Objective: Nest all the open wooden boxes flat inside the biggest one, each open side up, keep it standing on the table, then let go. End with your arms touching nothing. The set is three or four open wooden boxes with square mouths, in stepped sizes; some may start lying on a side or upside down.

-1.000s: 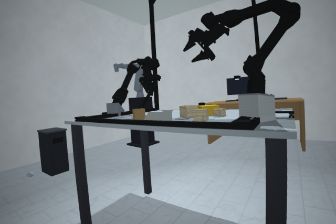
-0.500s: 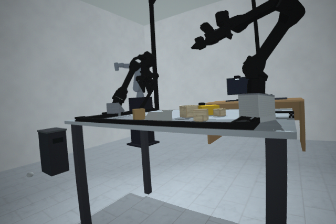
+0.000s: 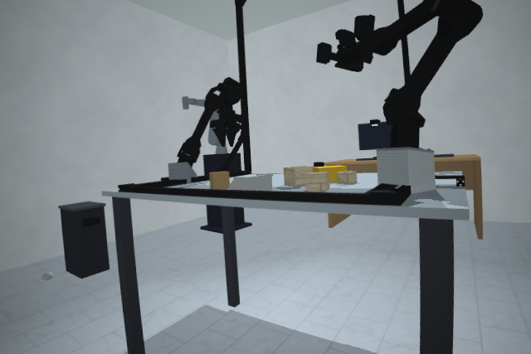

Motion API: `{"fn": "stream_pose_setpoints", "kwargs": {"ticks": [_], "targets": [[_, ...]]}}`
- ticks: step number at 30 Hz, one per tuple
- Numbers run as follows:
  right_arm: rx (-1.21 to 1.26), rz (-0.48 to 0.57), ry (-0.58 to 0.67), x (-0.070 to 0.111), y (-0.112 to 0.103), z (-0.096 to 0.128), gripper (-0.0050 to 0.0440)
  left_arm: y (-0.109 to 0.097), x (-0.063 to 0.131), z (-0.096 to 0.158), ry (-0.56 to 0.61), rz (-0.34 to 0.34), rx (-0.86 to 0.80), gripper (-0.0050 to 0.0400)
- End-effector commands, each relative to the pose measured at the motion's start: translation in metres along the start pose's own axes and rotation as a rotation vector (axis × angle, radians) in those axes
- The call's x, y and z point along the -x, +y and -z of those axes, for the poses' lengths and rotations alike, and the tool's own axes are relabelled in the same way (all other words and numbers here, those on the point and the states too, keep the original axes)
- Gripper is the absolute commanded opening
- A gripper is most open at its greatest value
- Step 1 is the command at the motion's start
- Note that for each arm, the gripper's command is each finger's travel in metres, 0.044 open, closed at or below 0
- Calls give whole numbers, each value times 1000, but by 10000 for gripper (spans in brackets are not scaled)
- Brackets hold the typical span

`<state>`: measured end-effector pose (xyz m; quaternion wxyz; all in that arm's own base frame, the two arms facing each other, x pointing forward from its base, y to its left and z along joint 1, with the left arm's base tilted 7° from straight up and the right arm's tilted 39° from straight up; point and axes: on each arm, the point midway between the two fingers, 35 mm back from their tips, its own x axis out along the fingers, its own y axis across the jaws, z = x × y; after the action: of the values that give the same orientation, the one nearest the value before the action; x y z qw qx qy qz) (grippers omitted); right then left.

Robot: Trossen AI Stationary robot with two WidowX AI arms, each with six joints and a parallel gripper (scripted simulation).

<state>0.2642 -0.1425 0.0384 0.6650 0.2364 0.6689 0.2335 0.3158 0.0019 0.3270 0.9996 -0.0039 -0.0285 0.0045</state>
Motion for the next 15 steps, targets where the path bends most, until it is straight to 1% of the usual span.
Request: {"fn": "stream_pose_setpoints", "kwargs": {"ticks": [1, 5, 8, 11, 14, 15], "targets": [[6, 0, -4, 1, -1, -2, 400, -2, 0, 4, 7, 9, -8, 400], [5, 0, -4, 1, -1, -2, 400, 0, -1, 8, 24, 3, -23, 400], [3, 1, -4, 1, -1, -2, 400, 6, -6, 20, 71, -12, -63, 400], [-2, 3, -5, 1, -2, -2, 400, 17, -12, 41, 158, -35, -133, 400], [-8, 6, -6, 1, -3, -2, 400, 33, -18, 72, 288, -56, -228, 400], [-8, 6, -6, 1, -3, -2, 400, 33, -18, 72, 288, -56, -228, 400]]}}
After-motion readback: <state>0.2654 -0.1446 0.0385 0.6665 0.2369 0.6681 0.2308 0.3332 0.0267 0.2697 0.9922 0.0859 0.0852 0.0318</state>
